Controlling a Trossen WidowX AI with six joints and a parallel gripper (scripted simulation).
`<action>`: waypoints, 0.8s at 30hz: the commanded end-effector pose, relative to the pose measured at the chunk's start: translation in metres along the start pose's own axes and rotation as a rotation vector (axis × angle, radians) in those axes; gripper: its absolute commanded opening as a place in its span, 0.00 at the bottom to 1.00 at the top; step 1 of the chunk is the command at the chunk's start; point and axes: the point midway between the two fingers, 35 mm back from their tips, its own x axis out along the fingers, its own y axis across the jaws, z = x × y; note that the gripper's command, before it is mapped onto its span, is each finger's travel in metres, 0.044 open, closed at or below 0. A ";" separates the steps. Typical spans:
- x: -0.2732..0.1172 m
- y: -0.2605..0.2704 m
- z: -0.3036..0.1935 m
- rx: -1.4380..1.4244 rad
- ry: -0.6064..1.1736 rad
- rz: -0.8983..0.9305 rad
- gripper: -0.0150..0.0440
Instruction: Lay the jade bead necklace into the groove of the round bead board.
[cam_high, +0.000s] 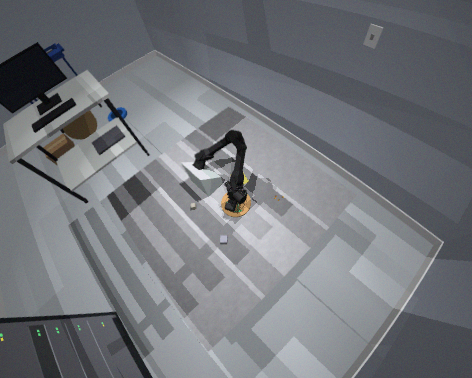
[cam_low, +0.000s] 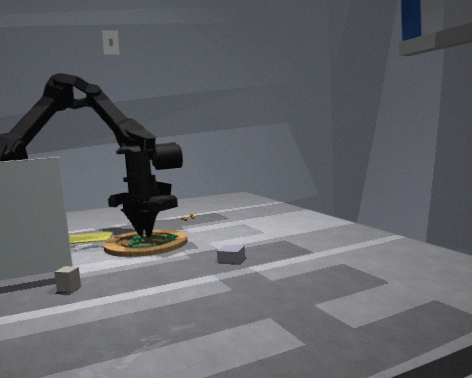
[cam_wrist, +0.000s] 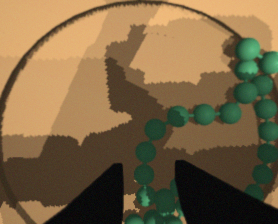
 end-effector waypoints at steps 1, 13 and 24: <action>0.007 0.002 -0.004 0.015 0.005 0.009 0.46; 0.005 0.001 -0.002 0.004 0.004 0.002 0.38; 0.005 0.001 -0.002 0.004 0.004 0.002 0.25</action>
